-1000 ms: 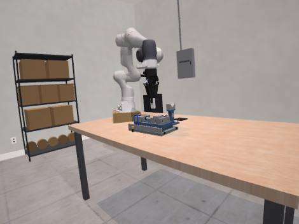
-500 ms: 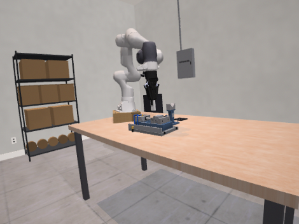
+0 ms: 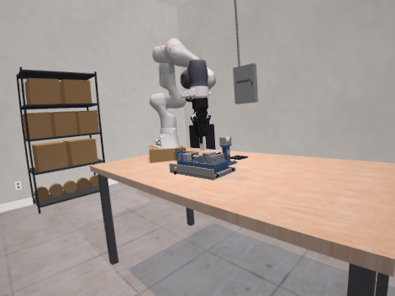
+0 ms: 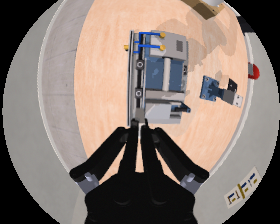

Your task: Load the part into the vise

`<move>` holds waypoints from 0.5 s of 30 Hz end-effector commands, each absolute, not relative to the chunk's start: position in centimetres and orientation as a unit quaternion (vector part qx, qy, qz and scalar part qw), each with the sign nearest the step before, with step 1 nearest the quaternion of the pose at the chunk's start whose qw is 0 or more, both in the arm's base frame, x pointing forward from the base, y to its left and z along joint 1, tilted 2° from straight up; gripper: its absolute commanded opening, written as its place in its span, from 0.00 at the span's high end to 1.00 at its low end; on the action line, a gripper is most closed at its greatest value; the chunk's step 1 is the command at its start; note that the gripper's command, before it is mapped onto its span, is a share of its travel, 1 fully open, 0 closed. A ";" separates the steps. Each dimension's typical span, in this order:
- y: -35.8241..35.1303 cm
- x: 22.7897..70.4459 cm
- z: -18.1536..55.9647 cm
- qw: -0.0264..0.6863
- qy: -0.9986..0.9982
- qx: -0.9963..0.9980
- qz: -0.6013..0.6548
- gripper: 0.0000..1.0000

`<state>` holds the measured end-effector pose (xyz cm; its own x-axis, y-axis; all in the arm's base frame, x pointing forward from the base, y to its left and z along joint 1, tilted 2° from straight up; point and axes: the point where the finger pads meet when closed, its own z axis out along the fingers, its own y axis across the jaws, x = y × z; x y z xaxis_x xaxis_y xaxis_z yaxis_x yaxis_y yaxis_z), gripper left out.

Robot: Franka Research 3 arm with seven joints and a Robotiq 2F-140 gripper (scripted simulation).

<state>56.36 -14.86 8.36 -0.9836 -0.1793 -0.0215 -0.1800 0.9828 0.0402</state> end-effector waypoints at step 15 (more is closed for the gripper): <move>-15.0 56.5 6.9 0.011 0.996 -0.088 0.019 1.00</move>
